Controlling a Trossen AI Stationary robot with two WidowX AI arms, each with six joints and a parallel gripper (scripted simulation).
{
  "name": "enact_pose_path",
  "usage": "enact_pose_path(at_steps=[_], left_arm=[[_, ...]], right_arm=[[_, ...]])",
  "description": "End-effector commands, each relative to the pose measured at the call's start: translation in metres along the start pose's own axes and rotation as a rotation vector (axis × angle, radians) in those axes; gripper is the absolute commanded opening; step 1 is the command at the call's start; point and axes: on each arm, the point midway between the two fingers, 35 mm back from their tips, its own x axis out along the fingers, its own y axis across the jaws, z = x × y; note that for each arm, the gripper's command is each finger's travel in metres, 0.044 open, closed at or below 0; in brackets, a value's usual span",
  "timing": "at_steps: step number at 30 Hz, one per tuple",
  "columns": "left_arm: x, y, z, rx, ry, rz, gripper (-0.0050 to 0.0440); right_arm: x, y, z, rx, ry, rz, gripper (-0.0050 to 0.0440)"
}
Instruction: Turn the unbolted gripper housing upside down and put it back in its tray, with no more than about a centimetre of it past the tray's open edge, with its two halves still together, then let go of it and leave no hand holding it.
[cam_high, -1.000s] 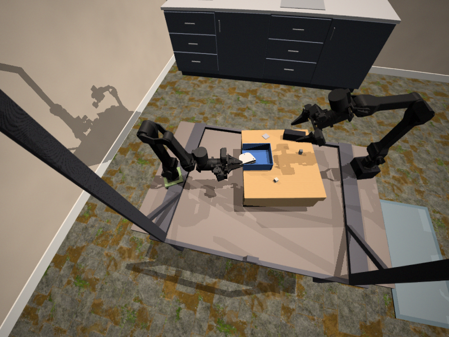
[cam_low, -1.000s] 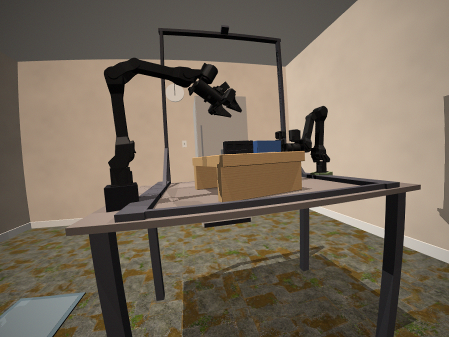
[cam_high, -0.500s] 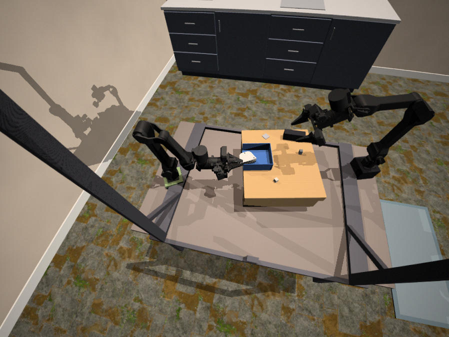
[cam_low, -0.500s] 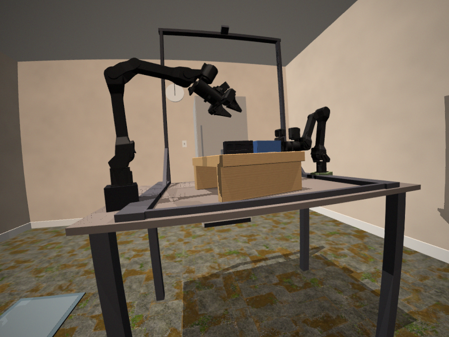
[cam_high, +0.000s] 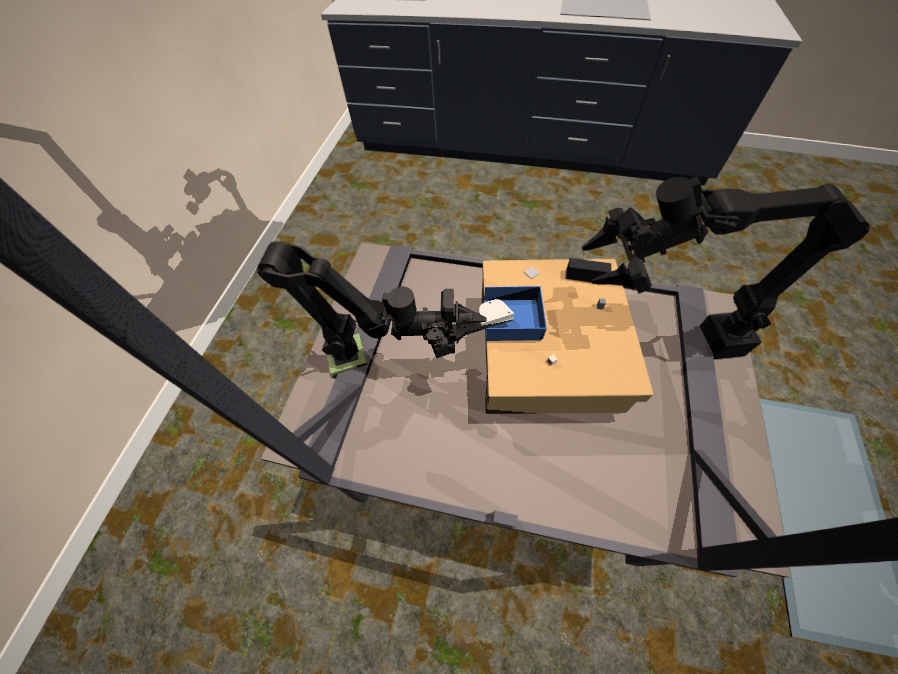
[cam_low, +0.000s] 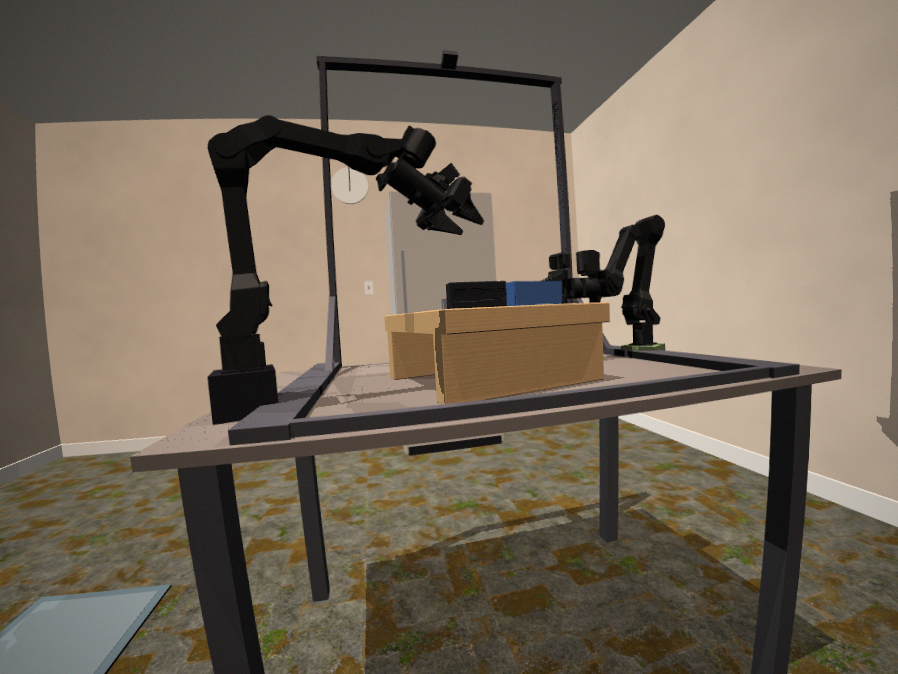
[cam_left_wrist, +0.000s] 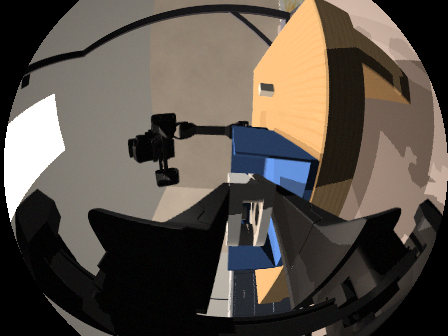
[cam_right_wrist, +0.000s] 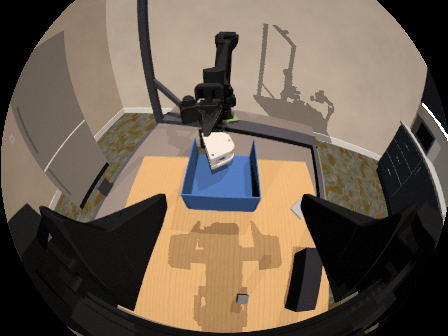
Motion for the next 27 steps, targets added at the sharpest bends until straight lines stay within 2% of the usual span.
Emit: enact_pose_path(at_steps=[1, 27], left_arm=[[0.002, 0.015, 0.0, -0.004, 0.0, 0.031, 0.0111], [-0.001, 0.038, 0.0, -0.004, 0.0, 0.032, 0.0111]], right_arm=[[-0.008, 0.0, 0.009, -0.005, -0.03, 0.004, 0.044], [-0.008, 0.0, 0.009, -0.005, -0.03, 0.004, 0.044]])
